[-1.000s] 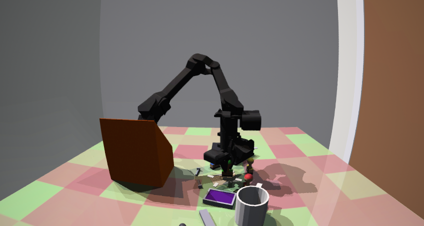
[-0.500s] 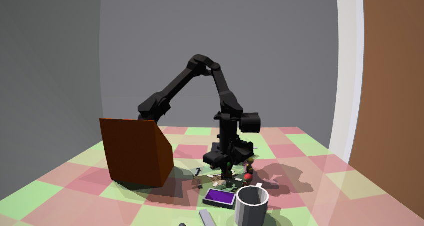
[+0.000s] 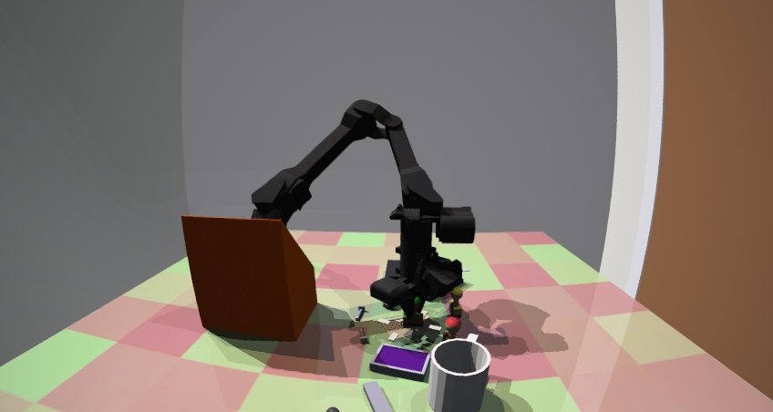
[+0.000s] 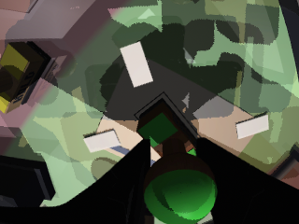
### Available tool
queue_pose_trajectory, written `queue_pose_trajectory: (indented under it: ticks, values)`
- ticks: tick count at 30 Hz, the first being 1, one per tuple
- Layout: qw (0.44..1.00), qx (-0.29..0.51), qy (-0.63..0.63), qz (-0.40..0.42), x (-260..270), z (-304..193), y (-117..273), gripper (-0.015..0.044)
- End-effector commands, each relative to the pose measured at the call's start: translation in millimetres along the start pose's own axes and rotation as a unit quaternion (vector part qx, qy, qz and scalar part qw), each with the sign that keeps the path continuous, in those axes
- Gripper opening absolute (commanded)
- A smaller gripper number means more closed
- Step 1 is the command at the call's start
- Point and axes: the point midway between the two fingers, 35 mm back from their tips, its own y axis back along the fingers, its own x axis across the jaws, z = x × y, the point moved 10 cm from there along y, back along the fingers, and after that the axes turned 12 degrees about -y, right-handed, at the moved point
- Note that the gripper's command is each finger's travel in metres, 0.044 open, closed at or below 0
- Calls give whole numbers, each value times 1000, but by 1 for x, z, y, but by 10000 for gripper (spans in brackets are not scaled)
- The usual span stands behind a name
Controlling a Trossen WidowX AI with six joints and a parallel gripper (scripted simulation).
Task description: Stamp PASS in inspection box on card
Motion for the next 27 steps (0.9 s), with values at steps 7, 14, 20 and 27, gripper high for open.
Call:
queue_pose_trajectory:
  ticks: [7, 14, 20, 27]
  values:
    - [1000, 2, -2, 0, -1, 0, -3, 0]
    - [1000, 2, -2, 0, -1, 0, -3, 0]
    - [1000, 2, -2, 0, -1, 0, -4, 0]
    - [1000, 2, -2, 0, -1, 0, -4, 0]
